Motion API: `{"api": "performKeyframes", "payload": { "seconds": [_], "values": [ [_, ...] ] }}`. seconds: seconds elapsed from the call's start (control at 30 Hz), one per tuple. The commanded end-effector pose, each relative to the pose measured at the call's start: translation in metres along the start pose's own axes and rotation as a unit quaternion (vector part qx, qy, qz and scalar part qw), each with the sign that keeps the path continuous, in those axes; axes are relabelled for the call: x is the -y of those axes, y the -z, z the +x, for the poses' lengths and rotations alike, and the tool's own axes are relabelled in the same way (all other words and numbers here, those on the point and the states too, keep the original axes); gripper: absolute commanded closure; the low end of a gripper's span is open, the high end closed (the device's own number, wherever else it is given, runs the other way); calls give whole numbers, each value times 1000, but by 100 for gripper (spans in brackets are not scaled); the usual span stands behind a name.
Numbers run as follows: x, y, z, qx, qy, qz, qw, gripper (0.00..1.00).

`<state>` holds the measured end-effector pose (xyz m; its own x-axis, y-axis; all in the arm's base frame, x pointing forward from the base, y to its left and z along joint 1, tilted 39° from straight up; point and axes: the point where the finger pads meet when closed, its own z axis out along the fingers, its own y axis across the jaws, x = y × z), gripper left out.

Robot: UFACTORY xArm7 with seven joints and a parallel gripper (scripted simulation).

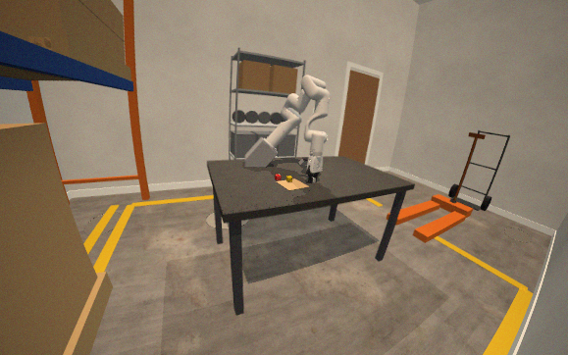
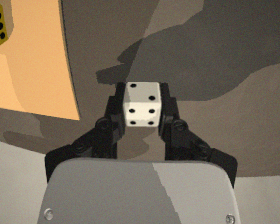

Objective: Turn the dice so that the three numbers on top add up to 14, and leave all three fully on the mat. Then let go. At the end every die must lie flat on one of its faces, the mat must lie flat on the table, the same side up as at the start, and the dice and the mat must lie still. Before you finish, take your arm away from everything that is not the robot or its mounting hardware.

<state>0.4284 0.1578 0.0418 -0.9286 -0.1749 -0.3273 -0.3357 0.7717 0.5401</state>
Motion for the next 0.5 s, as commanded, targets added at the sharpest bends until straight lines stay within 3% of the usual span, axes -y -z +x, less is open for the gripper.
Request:
{"api": "performKeyframes", "payload": {
  "seconds": [0.0, 0.3, 0.47],
  "values": [
    [1, 1, -1, 1, 0, 1, 1000, 73],
    [1, 2, -1, 1, 0, 1, 1000, 73],
    [1, 15, -1, 1, 0, 1, 1000, 73]
  ]
}}
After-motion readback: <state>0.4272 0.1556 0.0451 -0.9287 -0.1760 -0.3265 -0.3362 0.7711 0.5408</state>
